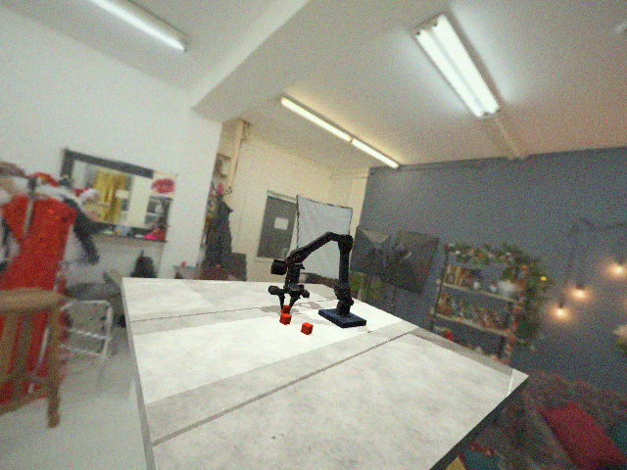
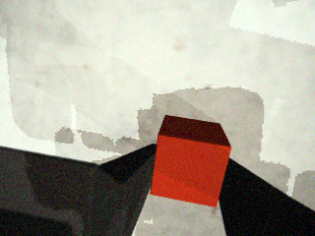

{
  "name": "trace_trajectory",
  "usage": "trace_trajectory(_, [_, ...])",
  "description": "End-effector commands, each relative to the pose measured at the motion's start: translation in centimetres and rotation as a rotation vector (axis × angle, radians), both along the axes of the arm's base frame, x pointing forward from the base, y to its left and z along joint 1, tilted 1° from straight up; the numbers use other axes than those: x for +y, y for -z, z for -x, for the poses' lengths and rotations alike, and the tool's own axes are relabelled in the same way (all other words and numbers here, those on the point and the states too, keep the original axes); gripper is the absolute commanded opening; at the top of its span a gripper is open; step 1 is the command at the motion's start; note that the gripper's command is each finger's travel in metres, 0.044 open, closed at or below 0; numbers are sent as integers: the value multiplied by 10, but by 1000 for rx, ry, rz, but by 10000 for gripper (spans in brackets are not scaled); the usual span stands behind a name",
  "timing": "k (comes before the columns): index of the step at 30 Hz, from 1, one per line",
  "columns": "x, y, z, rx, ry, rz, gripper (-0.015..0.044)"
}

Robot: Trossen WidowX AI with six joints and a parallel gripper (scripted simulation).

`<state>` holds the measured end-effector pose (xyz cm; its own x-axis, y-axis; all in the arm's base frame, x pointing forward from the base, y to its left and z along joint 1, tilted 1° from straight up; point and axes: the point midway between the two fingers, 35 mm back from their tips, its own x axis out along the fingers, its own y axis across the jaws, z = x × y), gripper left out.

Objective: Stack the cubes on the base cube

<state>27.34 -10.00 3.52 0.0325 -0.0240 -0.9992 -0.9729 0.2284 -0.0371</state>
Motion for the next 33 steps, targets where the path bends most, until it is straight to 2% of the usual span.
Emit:
trace_trajectory(1, [-5,-3,-3,-19,23,10,105])
trace_trajectory(33, [-5,-47,-7,-19,23,10,105])
